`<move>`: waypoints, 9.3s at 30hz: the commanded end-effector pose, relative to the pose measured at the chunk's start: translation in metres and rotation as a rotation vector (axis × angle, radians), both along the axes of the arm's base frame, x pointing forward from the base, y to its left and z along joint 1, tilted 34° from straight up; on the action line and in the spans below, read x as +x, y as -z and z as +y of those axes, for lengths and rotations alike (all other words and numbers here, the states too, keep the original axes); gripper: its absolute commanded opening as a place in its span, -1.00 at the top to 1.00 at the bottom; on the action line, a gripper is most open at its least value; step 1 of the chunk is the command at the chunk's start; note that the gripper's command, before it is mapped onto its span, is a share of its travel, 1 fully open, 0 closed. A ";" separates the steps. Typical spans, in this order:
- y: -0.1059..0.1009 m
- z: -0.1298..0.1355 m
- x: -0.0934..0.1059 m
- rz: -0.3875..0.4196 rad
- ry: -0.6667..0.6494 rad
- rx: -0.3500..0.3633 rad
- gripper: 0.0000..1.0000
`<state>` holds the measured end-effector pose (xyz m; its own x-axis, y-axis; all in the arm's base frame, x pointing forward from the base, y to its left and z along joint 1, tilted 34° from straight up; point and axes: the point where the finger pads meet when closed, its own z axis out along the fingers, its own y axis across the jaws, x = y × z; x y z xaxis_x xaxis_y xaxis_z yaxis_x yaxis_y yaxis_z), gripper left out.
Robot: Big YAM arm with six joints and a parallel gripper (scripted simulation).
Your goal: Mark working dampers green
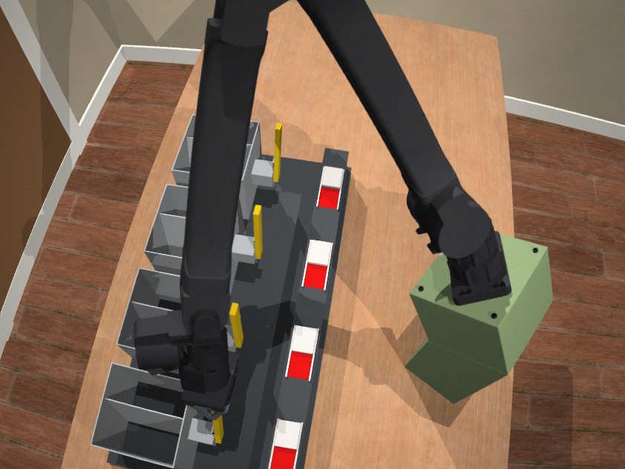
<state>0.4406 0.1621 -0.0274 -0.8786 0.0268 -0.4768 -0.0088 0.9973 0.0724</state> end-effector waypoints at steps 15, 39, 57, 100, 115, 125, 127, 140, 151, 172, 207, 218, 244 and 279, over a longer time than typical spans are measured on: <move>-0.041 -0.009 -0.019 -0.008 0.020 0.004 0.28; -0.077 0.020 -0.005 -0.007 0.029 -0.058 0.28; -0.133 0.081 0.076 -0.010 0.181 -0.335 0.28; -0.136 0.072 0.086 -0.005 0.206 -0.350 0.28; -0.136 0.072 0.086 -0.005 0.206 -0.350 1.00; -0.136 0.072 0.086 -0.005 0.206 -0.350 1.00; -0.136 0.072 0.086 -0.005 0.206 -0.350 1.00; -0.136 0.072 0.086 -0.005 0.206 -0.350 1.00; -0.136 0.072 0.086 -0.002 0.182 -0.363 1.00; -0.136 0.075 0.084 0.080 -0.361 -0.642 1.00; -0.136 0.079 0.082 0.201 -1.205 -1.022 1.00; -0.150 0.036 0.080 0.199 -1.207 -1.021 1.00; -0.217 -0.201 0.023 0.202 -1.206 -1.045 1.00; -0.193 -0.202 0.030 0.230 -1.229 -1.026 1.00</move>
